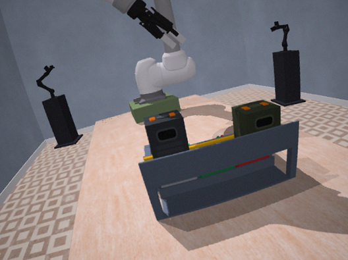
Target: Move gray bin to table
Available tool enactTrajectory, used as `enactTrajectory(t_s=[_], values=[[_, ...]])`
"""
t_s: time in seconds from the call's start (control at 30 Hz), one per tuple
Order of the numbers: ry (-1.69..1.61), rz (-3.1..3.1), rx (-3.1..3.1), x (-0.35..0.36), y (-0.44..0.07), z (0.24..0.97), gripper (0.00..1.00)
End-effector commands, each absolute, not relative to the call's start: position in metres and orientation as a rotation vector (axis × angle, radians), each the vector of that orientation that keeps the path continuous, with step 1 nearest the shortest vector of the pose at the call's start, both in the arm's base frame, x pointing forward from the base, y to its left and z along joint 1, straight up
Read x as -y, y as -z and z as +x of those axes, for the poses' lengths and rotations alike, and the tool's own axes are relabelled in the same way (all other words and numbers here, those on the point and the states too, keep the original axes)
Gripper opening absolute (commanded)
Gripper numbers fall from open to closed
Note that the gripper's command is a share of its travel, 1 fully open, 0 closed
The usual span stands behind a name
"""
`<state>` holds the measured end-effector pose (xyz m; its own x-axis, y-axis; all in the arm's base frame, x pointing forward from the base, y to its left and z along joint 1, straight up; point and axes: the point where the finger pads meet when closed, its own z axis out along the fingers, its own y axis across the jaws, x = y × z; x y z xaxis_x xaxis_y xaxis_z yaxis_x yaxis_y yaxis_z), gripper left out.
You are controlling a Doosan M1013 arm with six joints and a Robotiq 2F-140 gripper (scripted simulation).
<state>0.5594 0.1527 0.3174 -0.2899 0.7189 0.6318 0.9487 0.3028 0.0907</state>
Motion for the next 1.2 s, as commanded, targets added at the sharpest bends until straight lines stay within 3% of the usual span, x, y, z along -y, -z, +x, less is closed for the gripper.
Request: enactTrajectory(t_s=[0.0,1.17], values=[[0.591,-1.339,2.166,-0.1518,-0.3184,0.5585,0.57],[0.379,-0.723,2.379,-0.1518,-0.3183,0.5586,0.57]])
